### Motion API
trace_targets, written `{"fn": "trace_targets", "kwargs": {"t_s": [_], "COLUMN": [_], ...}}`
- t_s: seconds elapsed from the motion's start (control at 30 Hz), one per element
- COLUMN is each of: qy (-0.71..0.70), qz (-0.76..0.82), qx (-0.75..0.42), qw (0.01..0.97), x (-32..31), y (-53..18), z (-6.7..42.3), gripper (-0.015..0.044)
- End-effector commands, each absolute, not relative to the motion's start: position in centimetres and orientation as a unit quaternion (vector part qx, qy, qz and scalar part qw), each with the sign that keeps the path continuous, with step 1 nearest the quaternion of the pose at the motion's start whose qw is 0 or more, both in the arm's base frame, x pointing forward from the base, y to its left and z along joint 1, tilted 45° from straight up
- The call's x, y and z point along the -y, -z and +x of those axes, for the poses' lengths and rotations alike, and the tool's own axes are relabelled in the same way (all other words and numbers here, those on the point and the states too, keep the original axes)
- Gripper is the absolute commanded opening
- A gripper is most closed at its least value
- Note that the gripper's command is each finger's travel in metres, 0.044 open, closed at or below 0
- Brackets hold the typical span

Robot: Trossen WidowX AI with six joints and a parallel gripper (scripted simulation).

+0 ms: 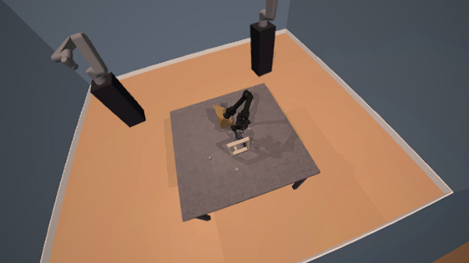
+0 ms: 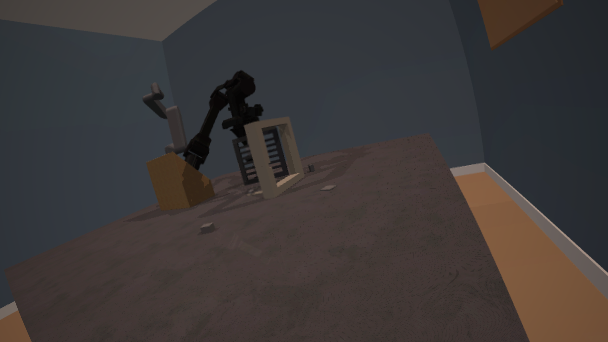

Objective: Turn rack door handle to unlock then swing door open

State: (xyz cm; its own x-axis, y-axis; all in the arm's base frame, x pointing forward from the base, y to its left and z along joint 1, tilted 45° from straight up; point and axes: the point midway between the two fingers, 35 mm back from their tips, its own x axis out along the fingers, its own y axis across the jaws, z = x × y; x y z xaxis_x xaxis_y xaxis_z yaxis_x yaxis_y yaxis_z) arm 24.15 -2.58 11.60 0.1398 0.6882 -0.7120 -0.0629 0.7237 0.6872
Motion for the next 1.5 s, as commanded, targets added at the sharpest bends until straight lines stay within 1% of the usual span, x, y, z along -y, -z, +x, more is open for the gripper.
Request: {"fn": "trace_targets", "kwargs": {"t_s": [0.0,0.63,1.07,1.4,1.47], "qy": [-0.245,-0.163,-0.161,-0.161,-0.161], "qz": [0.286,0.376,0.379,0.379,0.379], "qx": [-0.607,-0.633,-0.634,-0.634,-0.634], "qw": [0.7,0.656,0.655,0.655,0.655], "x": [2.1,-0.2,-0.2,-0.2,-0.2], "y": [-12.2,-14.6,-14.7,-14.7,-14.7], "z": [24.3,25.4,25.4,25.4,25.4], "gripper": [0.001,0.001,0.001,0.0273,0.0283]}}
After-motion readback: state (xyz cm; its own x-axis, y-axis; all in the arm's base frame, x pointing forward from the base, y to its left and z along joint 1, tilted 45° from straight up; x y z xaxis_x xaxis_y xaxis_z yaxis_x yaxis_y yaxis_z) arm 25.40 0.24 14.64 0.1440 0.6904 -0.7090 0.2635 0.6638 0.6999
